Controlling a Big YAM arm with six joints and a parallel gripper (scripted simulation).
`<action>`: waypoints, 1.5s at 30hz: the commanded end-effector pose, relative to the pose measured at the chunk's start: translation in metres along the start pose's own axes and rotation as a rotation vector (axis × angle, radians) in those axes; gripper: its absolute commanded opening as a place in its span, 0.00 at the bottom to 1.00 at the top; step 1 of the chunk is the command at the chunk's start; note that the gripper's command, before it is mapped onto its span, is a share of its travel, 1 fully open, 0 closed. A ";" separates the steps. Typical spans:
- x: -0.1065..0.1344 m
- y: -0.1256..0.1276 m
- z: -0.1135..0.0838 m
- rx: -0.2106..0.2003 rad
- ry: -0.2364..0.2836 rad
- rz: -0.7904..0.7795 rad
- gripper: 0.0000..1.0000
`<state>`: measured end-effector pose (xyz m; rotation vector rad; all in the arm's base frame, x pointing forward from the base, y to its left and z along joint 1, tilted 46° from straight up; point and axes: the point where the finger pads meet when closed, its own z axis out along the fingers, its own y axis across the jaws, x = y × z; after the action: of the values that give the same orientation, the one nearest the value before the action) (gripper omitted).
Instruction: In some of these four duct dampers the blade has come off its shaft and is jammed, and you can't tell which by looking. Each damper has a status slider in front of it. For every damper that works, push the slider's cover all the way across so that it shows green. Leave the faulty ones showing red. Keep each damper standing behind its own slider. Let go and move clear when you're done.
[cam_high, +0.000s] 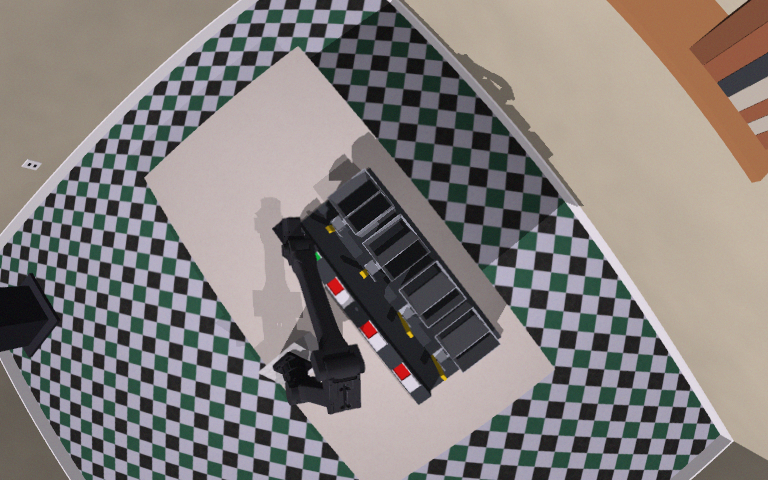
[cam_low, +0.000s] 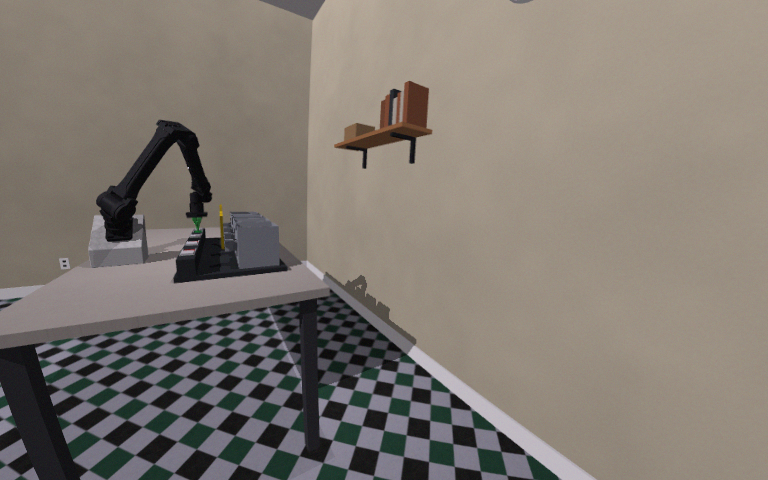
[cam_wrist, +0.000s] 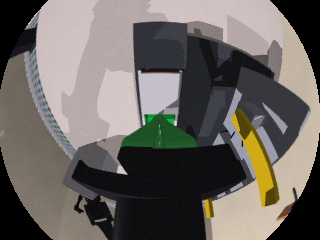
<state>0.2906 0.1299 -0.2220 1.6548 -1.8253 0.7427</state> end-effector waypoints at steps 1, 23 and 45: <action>-0.020 -0.010 -0.010 0.019 -0.023 0.011 0.00; -0.020 -0.010 -0.010 0.019 -0.023 0.011 0.00; 0.000 -0.008 -0.009 0.016 -0.029 0.010 0.00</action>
<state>0.2912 0.1288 -0.2221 1.6519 -1.8270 0.7399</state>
